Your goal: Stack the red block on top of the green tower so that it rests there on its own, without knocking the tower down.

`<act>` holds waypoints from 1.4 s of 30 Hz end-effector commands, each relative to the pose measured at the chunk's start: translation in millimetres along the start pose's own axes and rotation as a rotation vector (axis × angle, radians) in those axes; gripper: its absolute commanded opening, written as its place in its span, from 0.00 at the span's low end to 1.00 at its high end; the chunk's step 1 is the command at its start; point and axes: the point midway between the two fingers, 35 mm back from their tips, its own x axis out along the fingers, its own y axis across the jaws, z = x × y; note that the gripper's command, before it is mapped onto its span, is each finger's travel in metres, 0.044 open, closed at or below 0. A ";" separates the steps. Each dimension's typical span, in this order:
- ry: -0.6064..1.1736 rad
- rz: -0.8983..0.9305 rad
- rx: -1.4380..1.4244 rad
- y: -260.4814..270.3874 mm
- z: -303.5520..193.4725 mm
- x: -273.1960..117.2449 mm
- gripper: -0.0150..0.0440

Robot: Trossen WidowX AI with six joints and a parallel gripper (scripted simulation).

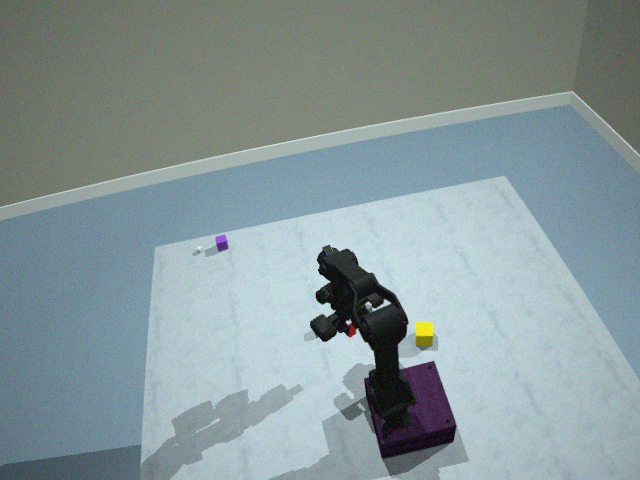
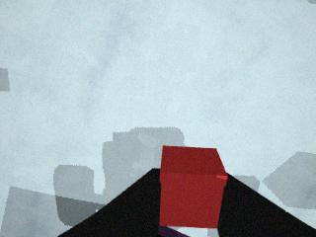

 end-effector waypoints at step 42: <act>-0.008 -0.004 -0.004 -75.5 129.7 -6.7 0.25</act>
